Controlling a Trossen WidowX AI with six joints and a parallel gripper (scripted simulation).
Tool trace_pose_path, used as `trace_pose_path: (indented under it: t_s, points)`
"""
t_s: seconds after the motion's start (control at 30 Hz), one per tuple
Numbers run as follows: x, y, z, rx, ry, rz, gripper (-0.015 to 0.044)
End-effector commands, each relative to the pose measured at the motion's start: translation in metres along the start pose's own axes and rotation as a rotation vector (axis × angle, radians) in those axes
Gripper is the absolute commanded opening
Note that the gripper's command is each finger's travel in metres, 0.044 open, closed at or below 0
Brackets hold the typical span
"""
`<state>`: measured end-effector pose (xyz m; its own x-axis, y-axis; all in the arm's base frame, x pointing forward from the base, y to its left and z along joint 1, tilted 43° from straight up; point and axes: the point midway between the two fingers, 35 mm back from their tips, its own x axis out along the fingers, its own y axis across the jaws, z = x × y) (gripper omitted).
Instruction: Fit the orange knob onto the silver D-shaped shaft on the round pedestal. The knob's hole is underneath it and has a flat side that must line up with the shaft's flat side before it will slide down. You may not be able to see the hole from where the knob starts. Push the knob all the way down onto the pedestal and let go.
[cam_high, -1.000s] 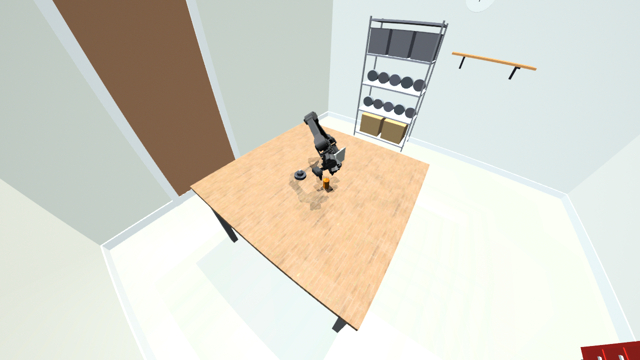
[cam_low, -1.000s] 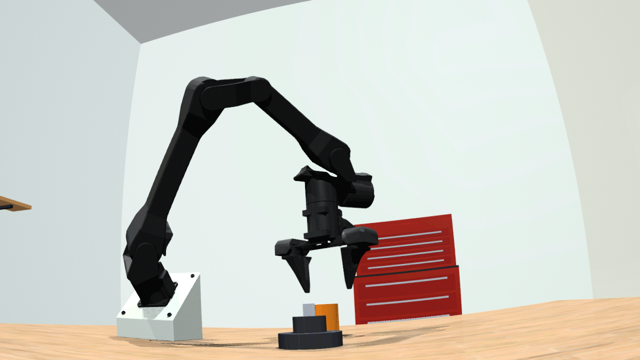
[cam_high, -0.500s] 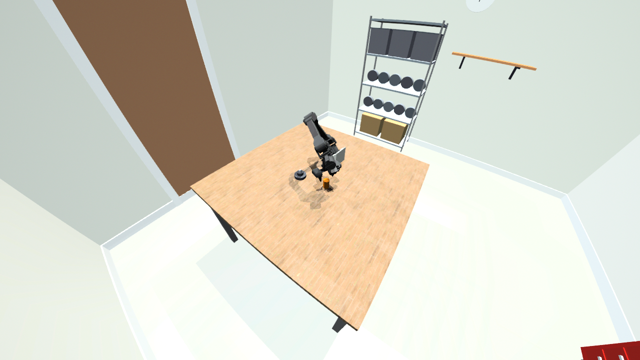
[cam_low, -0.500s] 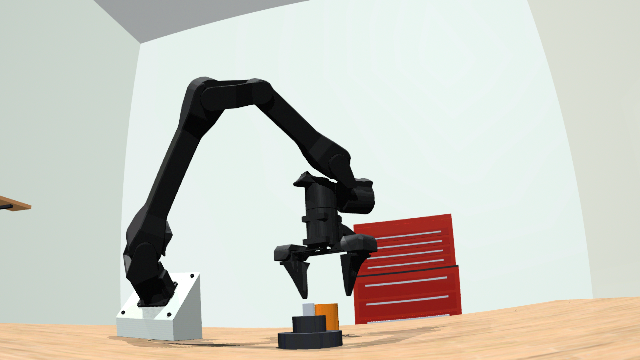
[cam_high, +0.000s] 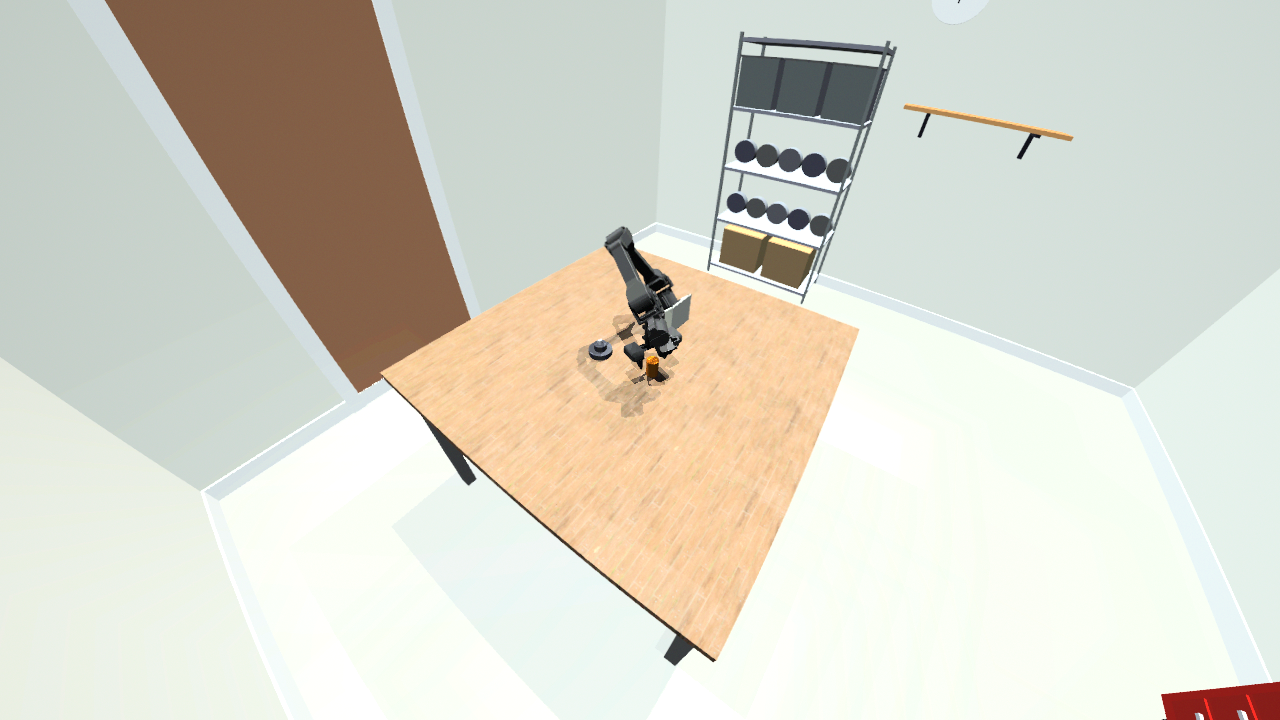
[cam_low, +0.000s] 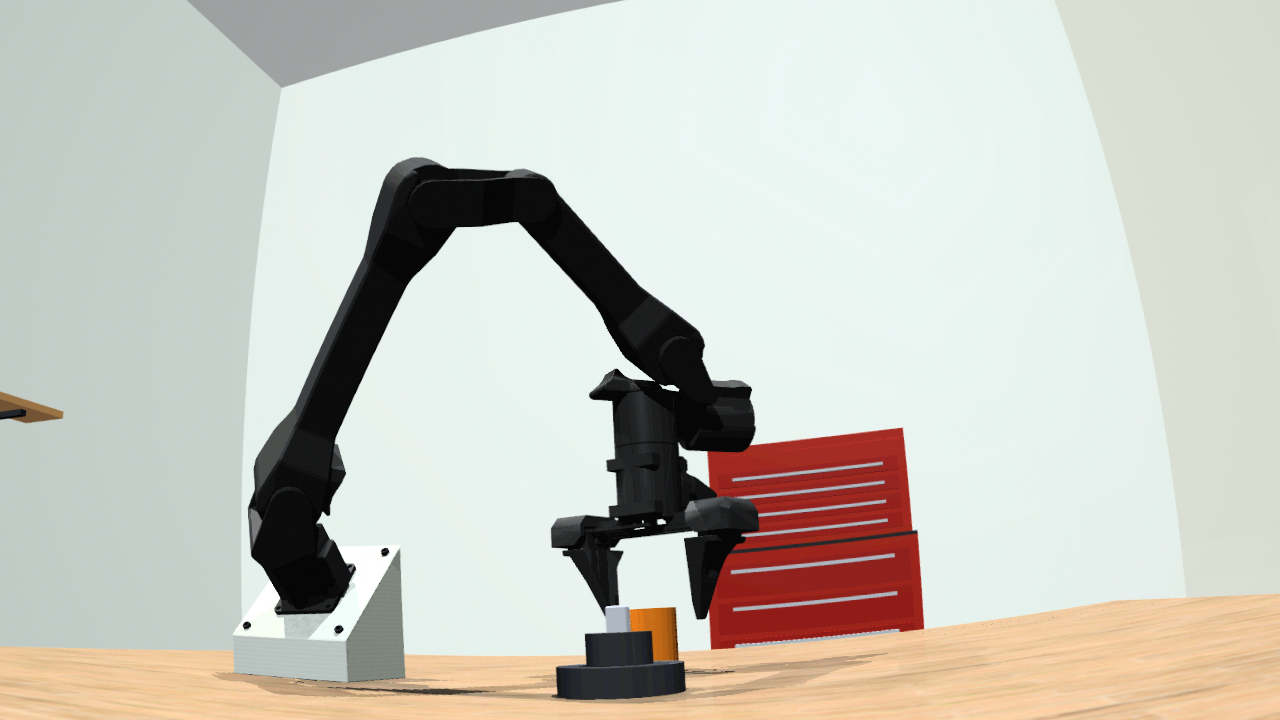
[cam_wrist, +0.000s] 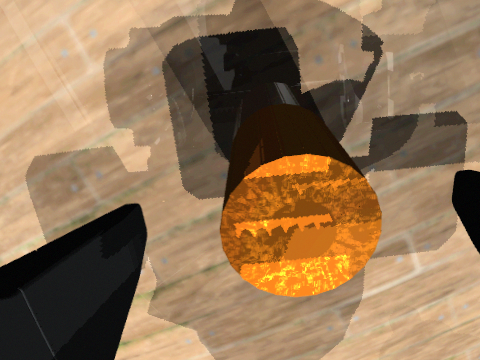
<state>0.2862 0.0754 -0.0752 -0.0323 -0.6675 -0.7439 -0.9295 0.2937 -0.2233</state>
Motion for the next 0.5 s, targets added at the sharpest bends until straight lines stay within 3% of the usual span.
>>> trace_pose_path:
  t_s: [0.0, 0.47]
  points:
    - [0.007, 0.000, 0.000, -0.009, 0.006, -0.003, 0.0440]
    - [0.029, 0.001, -0.001, -0.009, 0.008, -0.004, 0.0440]
